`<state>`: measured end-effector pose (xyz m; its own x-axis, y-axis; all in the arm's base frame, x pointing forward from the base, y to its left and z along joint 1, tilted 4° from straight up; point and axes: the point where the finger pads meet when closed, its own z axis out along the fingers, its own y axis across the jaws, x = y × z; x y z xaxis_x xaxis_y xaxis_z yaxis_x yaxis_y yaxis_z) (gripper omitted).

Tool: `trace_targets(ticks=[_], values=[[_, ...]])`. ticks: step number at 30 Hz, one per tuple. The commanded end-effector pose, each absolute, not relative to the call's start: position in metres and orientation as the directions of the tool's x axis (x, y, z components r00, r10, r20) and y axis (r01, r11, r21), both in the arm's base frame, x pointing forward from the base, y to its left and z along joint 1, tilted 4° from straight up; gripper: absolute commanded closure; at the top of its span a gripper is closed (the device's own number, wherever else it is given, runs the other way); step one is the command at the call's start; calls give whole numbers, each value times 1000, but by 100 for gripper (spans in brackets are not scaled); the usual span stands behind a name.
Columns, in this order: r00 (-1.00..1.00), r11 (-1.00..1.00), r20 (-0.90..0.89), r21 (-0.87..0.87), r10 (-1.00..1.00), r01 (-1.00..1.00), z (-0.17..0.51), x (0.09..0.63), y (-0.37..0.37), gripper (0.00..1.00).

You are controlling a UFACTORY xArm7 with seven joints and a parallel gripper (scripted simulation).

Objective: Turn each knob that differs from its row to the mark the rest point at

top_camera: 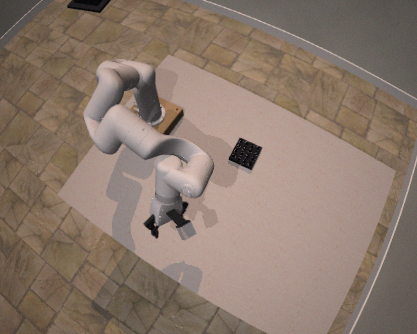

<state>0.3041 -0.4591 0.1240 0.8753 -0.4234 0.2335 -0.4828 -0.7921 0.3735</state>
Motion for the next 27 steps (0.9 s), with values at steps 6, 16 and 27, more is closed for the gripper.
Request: trace_targets(ticks=[6,16,27], values=[[884,-817,234,341,-406,-465,117,329,-434,0],[897,-855,220,282,-384,-435,101,362,-387,0],[910,-887,201,226,-362,-403,86,389,-339,0]])
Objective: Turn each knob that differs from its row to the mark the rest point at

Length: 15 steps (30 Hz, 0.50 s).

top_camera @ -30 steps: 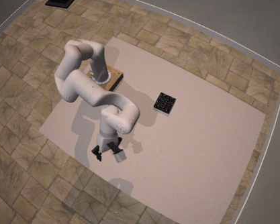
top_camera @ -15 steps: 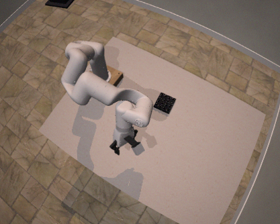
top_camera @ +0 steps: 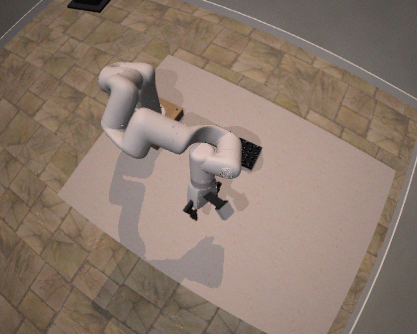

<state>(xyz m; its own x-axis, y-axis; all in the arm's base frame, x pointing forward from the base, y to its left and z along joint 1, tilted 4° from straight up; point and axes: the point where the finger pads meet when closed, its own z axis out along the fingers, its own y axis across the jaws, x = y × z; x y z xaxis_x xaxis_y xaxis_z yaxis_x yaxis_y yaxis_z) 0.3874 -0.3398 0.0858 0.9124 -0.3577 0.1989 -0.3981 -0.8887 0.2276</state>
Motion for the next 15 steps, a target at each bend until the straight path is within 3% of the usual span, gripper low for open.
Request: trace_targets(ticks=[1,3,4,14,15], values=[[910,-887,201,226,-362,-403,86,389,-339,0],[910,-887,201,226,-362,-403,86,389,-339,0],[921,-908,183,184,-345,-377,76,406,-301,0],[923,-912,178,175,-341,-371,73,409,-292,0],[934,-930,156,134,-322,-343,64,422,-251,0]])
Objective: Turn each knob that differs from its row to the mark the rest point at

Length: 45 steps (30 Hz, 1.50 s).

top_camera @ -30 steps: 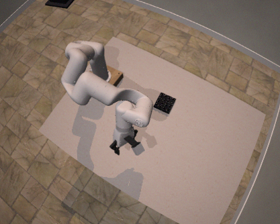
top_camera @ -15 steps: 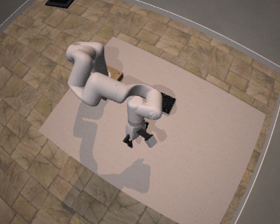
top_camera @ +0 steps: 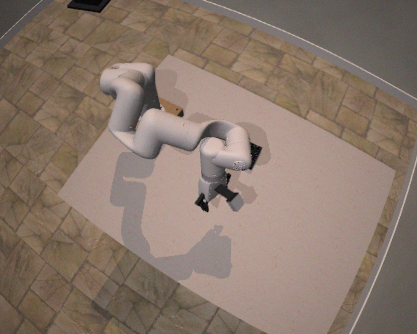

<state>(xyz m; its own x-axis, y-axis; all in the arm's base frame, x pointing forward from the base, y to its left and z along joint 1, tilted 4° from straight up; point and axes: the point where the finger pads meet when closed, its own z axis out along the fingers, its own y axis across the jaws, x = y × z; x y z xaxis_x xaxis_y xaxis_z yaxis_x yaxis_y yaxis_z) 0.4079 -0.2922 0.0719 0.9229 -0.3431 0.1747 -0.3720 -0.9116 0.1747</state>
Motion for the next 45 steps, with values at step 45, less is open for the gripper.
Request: trace_targets(ticks=[45], values=[[968,-970,50,-2,-244,-244,34,439,-99,0]])
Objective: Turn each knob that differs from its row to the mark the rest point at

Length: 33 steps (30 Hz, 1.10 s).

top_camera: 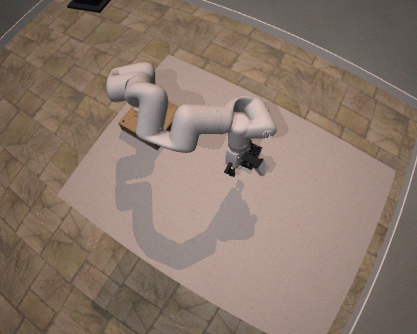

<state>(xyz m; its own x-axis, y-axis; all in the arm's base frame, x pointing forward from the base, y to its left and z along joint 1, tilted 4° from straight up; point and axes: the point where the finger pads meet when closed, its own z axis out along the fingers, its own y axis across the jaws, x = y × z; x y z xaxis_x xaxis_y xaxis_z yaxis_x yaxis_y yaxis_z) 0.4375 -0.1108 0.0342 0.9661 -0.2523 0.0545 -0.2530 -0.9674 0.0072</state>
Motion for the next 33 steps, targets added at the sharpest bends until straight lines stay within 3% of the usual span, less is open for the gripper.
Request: trace_targets(ticks=[1,33], values=[[968,-970,50,-2,-244,-244,34,439,-99,0],[980,-979,-19,-60,-196,-197,22,428,-21,0]])
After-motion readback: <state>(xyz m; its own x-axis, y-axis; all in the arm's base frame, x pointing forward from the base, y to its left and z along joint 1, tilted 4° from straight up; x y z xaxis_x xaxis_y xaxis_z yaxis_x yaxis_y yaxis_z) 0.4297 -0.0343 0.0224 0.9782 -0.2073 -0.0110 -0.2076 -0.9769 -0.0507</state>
